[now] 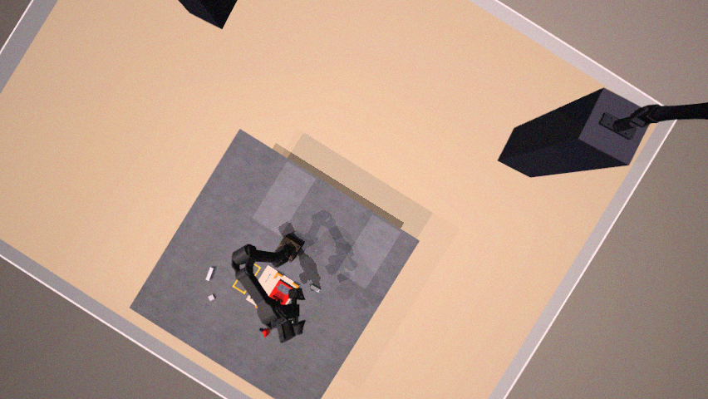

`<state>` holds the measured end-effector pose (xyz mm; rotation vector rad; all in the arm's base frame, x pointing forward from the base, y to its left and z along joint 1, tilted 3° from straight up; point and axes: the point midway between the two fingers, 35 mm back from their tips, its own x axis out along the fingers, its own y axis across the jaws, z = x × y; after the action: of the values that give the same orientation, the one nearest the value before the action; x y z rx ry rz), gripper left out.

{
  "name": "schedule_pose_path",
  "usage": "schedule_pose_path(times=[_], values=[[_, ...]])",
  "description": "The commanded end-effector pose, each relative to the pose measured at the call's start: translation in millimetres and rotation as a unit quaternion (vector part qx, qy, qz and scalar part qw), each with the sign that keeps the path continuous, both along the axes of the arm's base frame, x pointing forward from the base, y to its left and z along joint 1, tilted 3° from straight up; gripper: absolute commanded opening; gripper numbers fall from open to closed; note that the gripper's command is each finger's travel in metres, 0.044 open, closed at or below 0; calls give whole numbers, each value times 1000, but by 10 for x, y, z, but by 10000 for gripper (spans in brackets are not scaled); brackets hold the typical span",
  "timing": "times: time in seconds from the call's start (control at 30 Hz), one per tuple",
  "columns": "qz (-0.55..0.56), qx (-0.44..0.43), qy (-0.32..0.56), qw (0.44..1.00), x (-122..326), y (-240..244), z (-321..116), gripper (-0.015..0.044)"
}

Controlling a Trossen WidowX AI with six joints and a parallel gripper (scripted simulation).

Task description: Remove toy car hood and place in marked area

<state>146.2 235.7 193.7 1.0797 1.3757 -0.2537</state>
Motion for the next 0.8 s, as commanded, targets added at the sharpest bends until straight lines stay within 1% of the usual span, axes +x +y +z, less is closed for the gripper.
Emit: schedule_pose_path(times=[0.0,0.1,0.2,0.37,0.6,0.77], values=[[48,-74,-32,996,445,-113,-157,440],[90,-135,-47,986,844,-282,-298,440],[140,-195,-49,970,1260,-551,-476,440],[226,-252,-27,941,1690,-971,-765,440],[362,-278,23,889,1970,-1628,-1247,440],[366,-278,24,888,1999,-1624,-1260,440]])
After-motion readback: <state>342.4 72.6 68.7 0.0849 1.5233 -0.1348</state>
